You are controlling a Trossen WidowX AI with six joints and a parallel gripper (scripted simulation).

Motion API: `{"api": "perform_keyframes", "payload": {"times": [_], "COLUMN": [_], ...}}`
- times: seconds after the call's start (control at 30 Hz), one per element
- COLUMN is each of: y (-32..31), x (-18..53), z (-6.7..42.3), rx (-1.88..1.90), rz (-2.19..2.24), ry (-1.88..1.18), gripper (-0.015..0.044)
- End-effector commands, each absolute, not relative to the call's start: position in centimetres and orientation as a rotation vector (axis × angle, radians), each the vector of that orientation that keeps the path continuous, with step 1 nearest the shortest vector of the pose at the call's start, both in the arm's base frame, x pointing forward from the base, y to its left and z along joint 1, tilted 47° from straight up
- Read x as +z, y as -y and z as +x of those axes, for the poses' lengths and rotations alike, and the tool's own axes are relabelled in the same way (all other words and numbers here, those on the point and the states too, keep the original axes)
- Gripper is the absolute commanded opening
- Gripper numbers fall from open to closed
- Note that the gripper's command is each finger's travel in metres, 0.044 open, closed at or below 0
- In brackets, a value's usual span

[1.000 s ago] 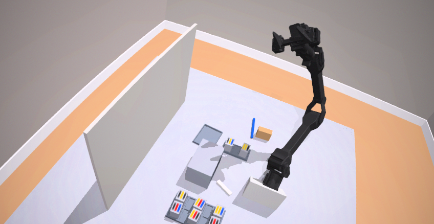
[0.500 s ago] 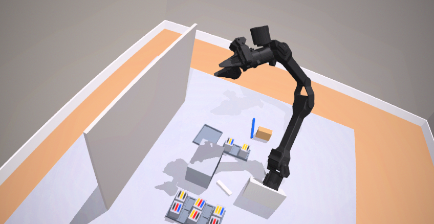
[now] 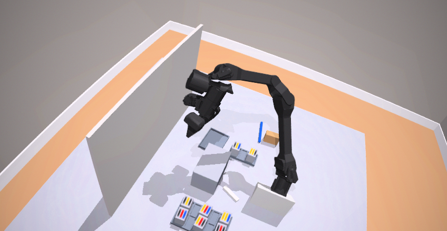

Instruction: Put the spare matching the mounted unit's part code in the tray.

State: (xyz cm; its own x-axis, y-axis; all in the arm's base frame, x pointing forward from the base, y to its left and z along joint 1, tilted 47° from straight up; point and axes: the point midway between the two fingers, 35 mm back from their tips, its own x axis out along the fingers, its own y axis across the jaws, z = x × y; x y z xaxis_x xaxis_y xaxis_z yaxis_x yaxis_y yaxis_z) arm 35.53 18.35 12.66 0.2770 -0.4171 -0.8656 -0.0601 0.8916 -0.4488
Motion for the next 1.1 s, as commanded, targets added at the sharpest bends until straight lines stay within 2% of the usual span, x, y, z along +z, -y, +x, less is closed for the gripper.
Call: {"api": "perform_keyframes", "payload": {"times": [0.0,0.5,0.73,1.07], "y": [-17.6,-17.9,-21.9,-24.3], "x": [12.2,11.7,3.4,-5.4], "z": [35.6,35.5,33.2,28.9], "rx": [-0.296,-0.272,0.17,0.765], "rz": [-0.478,-0.52,-1.196,-1.88], "ry": [-1.289,-1.304,-1.503,-1.64], "gripper": [0.044,0.044,0.044,0.044]}}
